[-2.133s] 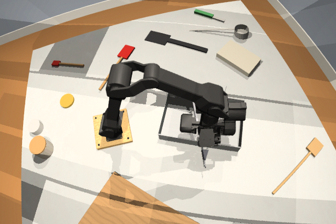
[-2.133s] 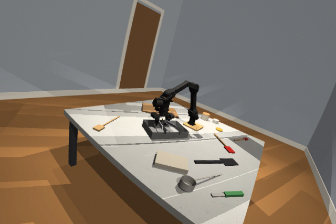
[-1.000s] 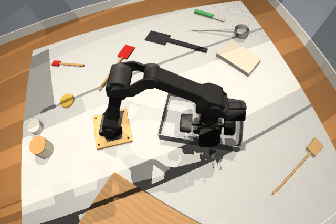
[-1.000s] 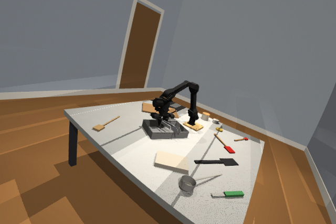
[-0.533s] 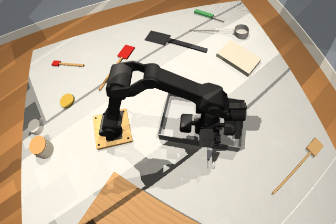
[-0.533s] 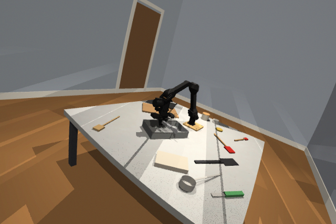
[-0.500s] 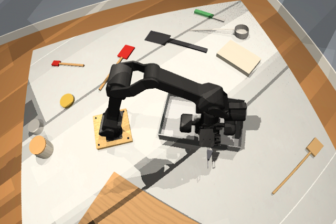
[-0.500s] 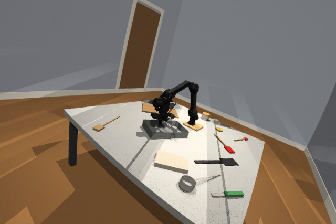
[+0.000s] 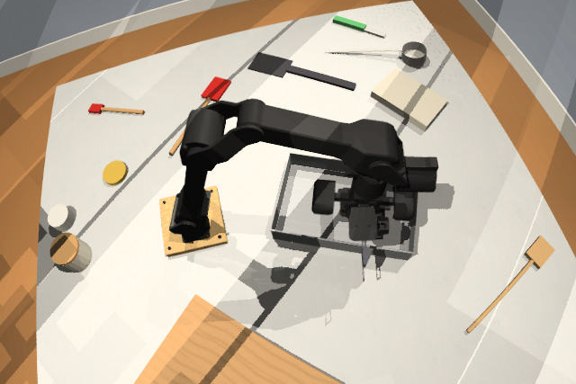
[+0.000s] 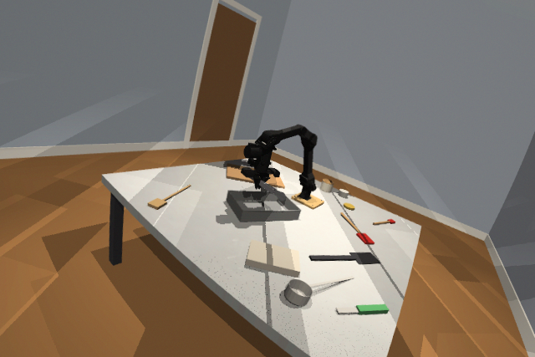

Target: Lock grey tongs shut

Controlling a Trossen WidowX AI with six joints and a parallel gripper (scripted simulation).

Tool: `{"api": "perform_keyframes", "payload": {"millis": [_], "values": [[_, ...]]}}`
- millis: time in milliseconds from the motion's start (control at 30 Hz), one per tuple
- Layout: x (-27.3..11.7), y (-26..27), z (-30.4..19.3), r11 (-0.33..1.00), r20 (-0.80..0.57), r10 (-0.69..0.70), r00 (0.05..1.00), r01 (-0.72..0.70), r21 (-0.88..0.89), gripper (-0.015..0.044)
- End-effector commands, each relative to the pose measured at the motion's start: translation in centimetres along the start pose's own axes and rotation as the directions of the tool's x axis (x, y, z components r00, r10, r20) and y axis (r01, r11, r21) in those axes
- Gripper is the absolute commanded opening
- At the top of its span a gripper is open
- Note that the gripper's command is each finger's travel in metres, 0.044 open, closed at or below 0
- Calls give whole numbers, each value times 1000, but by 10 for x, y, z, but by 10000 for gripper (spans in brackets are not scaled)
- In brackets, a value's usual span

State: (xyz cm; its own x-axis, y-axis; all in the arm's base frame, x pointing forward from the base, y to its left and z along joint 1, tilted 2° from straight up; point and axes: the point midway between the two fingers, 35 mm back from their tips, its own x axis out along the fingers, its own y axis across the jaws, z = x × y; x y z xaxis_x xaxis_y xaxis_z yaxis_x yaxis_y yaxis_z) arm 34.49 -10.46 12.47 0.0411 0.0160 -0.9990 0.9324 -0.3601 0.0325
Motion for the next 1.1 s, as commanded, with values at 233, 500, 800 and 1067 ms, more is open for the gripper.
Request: {"api": "perform_keyframes", "payload": {"millis": [233,500,800,1067], "values": [[-68,-8,1,1000,4,17,1000,-17,1,-150],[-66,-7,6,999,1,16,1000,-16,32,-150],[-66,-5,57,957,7,16,1000,-17,290,-150],[-67,-11,106,858,13,16,1000,-21,514,-150]]}}
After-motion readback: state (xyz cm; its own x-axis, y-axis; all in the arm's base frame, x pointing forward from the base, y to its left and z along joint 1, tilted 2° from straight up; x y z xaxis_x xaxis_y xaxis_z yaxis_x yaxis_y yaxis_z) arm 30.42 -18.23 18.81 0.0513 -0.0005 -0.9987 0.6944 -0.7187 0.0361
